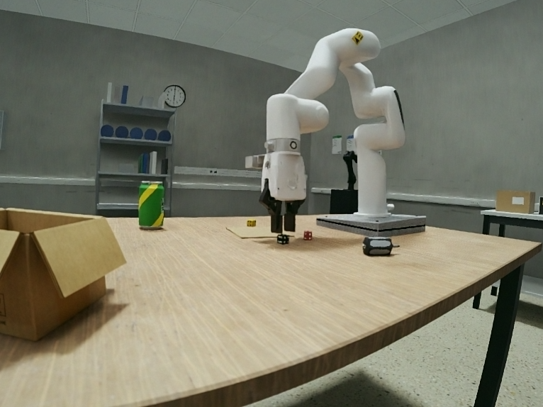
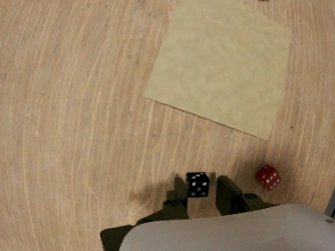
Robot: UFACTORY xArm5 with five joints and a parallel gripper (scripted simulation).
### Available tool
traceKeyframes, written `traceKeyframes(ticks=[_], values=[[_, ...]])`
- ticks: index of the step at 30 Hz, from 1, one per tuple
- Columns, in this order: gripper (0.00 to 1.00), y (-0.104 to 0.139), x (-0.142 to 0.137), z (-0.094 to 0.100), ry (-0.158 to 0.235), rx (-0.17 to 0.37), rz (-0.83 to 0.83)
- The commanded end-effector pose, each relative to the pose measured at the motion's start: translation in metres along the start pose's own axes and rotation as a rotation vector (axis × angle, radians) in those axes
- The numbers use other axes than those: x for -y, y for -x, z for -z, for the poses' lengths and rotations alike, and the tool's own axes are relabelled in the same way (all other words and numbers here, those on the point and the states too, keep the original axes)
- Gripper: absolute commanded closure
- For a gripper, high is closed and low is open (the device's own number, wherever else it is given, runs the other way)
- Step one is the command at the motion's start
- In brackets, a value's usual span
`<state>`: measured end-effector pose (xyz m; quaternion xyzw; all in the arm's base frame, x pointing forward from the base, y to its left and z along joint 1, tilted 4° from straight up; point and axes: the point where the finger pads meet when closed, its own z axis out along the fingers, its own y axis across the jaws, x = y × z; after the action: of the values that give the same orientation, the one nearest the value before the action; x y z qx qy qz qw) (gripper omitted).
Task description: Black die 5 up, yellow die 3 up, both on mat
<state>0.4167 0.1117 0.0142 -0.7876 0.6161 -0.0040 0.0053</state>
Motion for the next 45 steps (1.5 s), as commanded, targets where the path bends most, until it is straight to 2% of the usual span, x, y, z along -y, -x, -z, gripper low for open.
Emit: traceKeyframes(ticks=[1, 26, 45], values=[[0.64, 0.0, 0.001, 0.001, -0.004, 0.0, 0.0], [0.64, 0.0, 0.001, 0.0, -0.004, 0.0, 0.0], [0.64, -0.001, 0.001, -0.02, -0.004, 0.0, 0.0]])
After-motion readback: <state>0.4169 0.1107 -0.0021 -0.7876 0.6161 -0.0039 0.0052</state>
